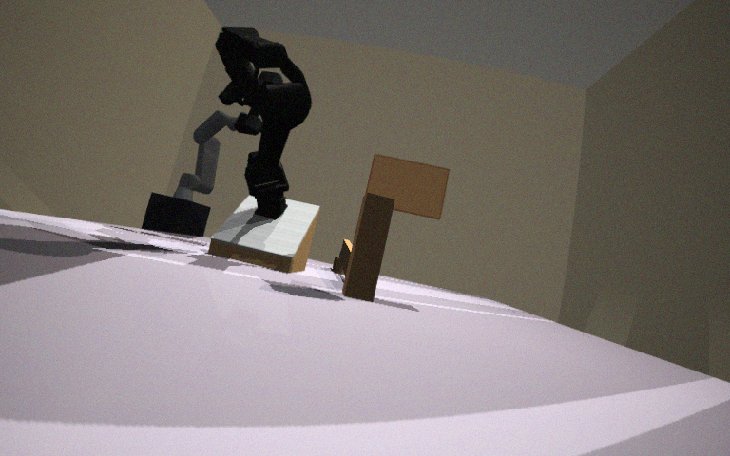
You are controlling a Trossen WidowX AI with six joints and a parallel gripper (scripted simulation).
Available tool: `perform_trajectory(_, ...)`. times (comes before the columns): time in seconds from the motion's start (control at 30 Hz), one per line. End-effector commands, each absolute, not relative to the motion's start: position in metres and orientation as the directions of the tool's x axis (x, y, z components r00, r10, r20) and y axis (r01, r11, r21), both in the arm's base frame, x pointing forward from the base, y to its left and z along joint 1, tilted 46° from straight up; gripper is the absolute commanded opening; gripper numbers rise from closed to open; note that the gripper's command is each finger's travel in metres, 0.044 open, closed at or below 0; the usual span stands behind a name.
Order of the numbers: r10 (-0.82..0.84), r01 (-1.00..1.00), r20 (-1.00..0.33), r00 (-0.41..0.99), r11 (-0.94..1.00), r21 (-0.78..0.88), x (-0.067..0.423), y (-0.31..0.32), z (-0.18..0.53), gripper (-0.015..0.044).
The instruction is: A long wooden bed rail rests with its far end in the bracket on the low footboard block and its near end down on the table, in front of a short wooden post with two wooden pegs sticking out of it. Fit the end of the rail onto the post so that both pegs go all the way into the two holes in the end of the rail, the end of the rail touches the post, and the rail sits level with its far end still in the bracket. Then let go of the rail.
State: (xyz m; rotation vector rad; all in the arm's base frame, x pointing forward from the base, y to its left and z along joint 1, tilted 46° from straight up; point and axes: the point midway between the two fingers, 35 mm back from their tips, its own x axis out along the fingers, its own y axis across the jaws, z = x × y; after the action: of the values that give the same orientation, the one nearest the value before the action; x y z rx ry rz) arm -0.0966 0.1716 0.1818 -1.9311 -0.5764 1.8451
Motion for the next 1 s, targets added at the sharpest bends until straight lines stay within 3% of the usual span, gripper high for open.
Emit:
perform_trajectory(0.0, 0.554, 0.014, -0.831, 0.047, -0.833, -0.554, -0.095, 0.173, 0.181, 0.0426)
perform_trajectory(0.23, 0.464, -0.120, -0.836, 0.292, -0.850, -0.514, -0.039, 0.209, 0.164, 0.0440)
perform_trajectory(0.53, 0.194, -0.357, -0.828, 0.526, -0.834, -0.421, 0.061, 0.220, 0.137, 0.0440)
perform_trajectory(0.77, -0.084, -0.554, -0.810, 0.580, -0.770, -0.317, 0.140, 0.193, 0.114, 0.0440)
perform_trajectory(0.97, -0.327, -0.716, -0.785, 0.526, -0.668, -0.202, 0.198, 0.145, 0.093, 0.0440)
